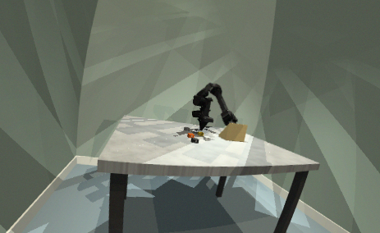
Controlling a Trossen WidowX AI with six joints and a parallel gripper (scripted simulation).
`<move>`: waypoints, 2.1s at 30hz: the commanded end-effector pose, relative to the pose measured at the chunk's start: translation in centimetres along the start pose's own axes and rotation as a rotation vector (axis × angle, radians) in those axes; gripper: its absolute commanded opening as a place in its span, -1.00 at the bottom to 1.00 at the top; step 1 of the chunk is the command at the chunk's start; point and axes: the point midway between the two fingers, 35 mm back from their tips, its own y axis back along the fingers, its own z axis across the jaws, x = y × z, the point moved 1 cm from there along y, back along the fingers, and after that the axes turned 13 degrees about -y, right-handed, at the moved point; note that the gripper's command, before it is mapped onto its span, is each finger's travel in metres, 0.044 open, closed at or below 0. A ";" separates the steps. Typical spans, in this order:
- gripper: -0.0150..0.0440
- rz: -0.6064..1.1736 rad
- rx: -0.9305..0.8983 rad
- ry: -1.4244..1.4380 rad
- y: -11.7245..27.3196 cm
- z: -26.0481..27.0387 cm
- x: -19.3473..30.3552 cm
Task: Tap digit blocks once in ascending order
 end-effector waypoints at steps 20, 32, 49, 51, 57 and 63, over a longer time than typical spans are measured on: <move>-0.42 0.007 0.009 0.012 1.4 -0.1 0.3; -0.42 0.009 0.007 0.013 9.5 0.0 0.3; -0.42 0.009 0.001 0.011 8.4 10.6 2.0; -0.42 0.008 0.000 0.011 5.4 10.7 1.9; -0.42 0.007 0.004 0.010 1.4 10.4 2.2; -0.42 0.007 0.003 0.010 0.9 10.4 2.2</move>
